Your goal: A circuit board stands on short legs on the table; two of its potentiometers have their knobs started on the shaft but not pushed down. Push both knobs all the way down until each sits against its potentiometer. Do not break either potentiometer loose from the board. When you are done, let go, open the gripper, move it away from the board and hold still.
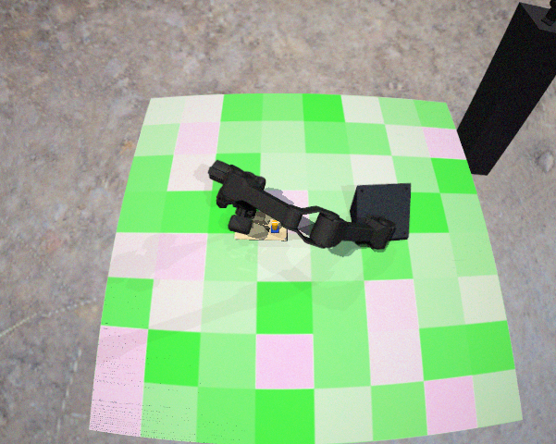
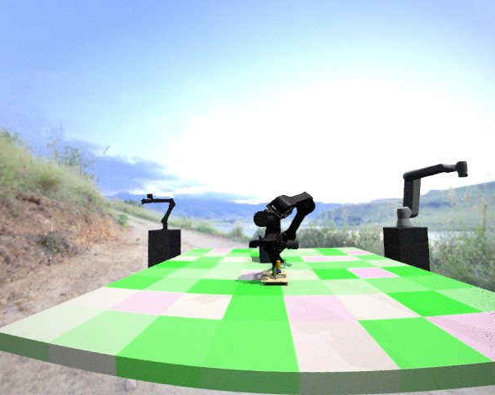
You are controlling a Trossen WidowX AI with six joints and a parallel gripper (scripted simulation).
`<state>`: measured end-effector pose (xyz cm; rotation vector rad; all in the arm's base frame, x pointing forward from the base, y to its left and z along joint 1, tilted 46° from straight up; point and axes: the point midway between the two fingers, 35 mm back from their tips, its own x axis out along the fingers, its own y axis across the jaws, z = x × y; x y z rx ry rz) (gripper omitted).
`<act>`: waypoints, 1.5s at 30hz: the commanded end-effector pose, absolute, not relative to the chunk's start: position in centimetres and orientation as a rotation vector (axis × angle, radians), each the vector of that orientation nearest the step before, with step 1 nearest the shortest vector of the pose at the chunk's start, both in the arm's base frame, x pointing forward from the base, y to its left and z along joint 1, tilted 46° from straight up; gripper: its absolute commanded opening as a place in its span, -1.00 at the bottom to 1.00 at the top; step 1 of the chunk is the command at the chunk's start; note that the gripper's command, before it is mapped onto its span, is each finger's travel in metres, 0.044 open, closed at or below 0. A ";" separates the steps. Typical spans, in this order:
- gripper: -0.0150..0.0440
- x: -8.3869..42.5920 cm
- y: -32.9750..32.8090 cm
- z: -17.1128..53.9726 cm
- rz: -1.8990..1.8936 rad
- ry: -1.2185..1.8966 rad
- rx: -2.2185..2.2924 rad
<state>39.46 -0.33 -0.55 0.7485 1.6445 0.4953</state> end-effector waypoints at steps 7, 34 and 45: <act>-0.49 39.5 0.4 -1.0 0.507 1.649 0.740; -0.49 39.7 -0.6 0.0 0.506 1.650 0.739; -0.14 39.7 -0.9 0.4 0.506 1.650 0.744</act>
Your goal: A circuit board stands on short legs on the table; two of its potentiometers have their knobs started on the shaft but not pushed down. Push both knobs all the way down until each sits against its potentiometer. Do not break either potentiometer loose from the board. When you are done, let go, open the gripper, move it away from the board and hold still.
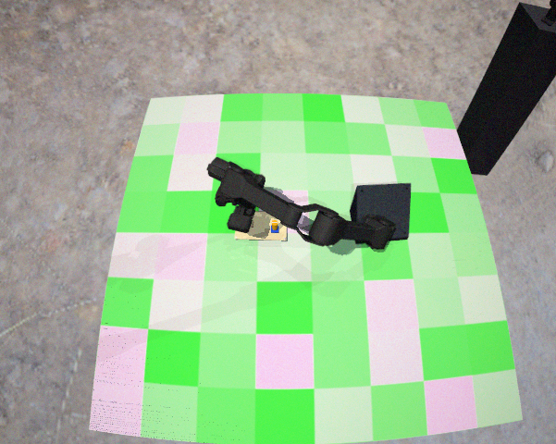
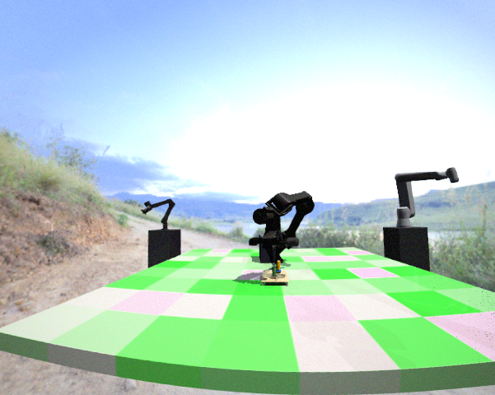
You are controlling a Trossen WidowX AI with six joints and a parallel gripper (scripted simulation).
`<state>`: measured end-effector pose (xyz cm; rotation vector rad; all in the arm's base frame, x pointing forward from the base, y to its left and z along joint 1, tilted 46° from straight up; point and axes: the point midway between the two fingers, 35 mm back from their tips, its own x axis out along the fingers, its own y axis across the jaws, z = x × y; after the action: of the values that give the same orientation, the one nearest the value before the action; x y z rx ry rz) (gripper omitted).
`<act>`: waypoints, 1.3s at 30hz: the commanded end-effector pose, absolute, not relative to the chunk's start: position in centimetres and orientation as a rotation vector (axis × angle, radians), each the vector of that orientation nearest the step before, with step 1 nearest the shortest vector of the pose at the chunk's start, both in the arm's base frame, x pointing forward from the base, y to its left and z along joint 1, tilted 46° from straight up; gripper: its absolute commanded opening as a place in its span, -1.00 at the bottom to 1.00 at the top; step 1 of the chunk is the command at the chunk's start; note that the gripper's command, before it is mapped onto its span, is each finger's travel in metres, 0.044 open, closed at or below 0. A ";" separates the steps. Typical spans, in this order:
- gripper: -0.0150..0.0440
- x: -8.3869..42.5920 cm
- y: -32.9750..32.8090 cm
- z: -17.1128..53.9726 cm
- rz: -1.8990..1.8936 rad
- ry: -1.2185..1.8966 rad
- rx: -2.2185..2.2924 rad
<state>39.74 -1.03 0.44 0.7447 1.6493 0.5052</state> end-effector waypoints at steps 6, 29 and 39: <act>0.40 39.1 -1.3 0.6 0.504 1.650 0.743; 1.00 22.5 -4.4 3.7 0.500 1.661 0.742; 1.00 22.5 -4.4 3.7 0.500 1.661 0.742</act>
<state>22.55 -4.35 3.70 0.7476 1.6605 0.4993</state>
